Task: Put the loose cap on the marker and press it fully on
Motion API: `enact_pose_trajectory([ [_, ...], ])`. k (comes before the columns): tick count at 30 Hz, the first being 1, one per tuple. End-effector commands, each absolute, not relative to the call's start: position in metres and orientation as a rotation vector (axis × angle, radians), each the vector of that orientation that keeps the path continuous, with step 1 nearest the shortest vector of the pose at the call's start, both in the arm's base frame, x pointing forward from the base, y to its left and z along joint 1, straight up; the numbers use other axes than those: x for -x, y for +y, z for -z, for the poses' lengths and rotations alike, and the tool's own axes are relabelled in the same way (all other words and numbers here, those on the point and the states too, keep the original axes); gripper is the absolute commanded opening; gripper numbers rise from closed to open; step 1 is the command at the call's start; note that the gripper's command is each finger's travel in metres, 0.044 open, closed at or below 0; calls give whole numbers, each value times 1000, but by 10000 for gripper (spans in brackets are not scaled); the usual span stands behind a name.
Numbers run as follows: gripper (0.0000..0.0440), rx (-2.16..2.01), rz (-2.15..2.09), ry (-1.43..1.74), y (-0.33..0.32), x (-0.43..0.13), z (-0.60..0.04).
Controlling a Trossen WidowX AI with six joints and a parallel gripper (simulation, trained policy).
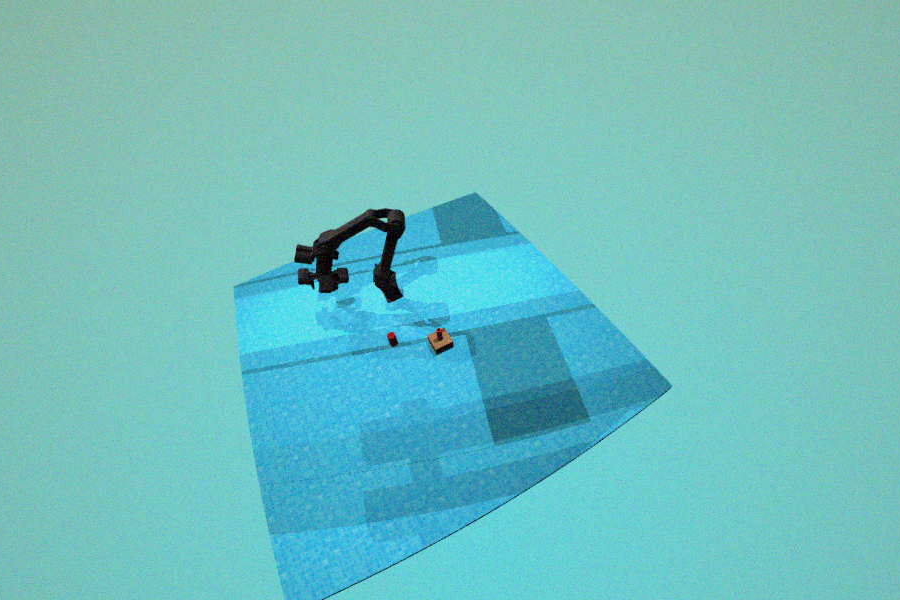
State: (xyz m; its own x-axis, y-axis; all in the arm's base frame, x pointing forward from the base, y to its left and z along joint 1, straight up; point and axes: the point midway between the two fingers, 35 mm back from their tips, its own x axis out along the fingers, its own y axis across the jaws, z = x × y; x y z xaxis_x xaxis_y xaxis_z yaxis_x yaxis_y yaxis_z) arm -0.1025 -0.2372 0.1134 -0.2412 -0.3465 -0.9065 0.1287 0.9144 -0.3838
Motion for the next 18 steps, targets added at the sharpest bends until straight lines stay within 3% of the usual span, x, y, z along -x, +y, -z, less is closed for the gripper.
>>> enact_pose_trajectory([
  [1,306,165,444,1759,-241,100,-116],
  [18,305,168,398,1735,-258,77,-118],
])
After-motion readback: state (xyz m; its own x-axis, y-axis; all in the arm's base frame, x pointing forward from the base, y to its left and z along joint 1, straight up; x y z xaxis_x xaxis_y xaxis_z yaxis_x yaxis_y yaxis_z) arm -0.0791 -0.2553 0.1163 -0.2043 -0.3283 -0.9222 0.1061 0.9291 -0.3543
